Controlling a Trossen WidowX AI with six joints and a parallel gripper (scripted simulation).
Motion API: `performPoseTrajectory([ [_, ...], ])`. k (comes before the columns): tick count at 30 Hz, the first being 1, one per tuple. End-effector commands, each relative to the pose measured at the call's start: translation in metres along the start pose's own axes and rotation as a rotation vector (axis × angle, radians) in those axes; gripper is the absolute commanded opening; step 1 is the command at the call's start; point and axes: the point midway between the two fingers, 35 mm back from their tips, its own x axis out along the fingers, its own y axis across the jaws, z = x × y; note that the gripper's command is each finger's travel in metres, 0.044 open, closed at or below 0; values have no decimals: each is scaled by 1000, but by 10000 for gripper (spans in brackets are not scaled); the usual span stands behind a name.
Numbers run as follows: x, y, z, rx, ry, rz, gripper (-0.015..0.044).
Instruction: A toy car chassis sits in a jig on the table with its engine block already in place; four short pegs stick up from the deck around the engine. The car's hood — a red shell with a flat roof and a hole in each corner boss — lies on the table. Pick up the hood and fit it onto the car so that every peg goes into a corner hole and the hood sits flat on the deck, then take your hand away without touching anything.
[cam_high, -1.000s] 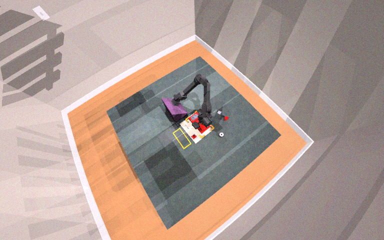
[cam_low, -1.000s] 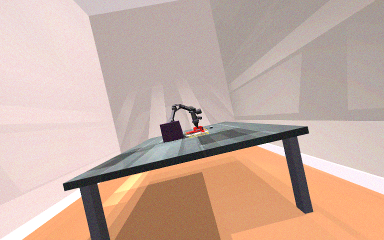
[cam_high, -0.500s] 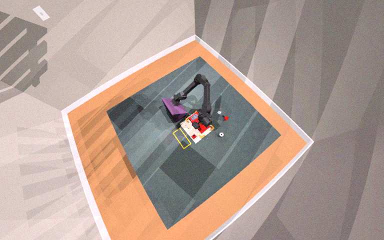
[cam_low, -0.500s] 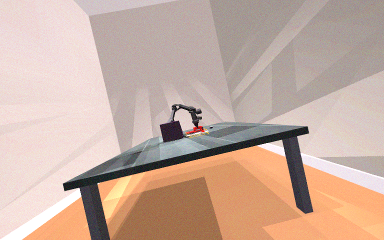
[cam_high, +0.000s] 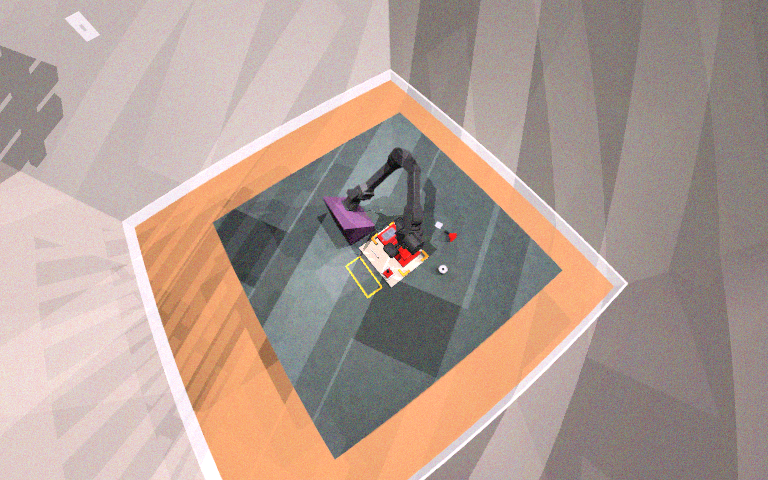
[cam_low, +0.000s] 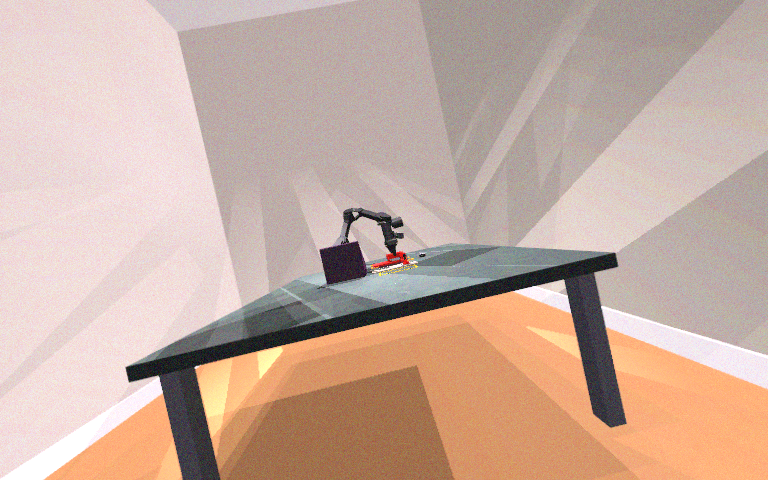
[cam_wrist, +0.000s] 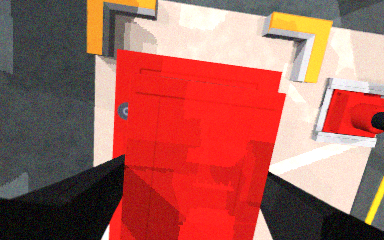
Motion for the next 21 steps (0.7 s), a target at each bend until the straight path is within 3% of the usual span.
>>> performPoseTrajectory([
  [1,-2,0,2,-5,-6,-1,0],
  [21,5,0,1,-4,-5,0,0],
])
